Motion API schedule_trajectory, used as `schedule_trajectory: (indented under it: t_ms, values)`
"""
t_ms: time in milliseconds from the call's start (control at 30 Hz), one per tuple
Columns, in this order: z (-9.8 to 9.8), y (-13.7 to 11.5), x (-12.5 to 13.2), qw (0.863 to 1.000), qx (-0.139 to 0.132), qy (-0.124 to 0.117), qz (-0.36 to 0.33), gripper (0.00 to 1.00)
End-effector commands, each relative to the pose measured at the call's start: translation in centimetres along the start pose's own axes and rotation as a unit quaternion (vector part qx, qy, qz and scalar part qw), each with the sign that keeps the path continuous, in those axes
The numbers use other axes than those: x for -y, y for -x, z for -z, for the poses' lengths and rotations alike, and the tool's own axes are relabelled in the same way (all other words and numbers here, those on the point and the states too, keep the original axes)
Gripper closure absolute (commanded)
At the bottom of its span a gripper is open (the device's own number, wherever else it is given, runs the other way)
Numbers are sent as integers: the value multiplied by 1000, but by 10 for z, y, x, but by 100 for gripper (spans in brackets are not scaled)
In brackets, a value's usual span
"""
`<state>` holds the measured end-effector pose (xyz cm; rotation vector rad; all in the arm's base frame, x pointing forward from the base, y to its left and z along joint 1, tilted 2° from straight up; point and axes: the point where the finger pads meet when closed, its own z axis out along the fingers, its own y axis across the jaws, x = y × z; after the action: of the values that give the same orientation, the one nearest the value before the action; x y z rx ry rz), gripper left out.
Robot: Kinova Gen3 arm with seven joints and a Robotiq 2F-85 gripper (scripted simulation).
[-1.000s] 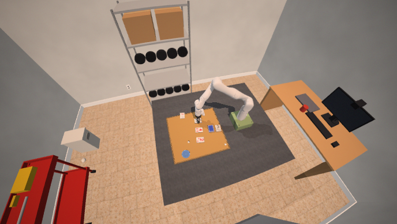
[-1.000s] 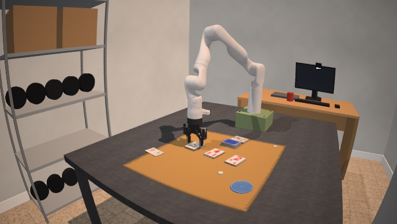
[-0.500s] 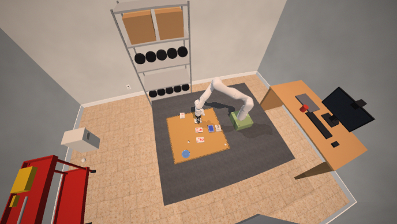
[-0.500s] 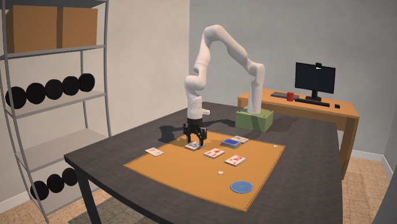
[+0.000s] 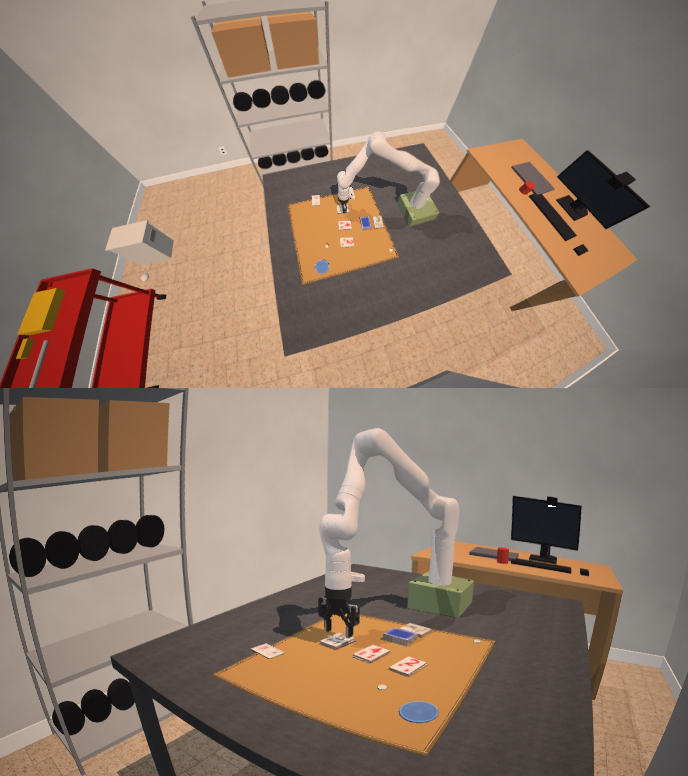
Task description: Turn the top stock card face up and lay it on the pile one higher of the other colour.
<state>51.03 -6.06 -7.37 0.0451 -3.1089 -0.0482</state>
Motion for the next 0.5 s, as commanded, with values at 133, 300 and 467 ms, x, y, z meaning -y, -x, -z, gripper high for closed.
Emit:
schedule_trajectory:
  t_ms: [133, 300, 467]
  values:
    - [30, 3, 1, 1000, 5, -1, -1, 15]
    - [30, 3, 1, 1000, 5, -1, -1, 15]
    - [30, 3, 1, 1000, 5, -1, -1, 15]
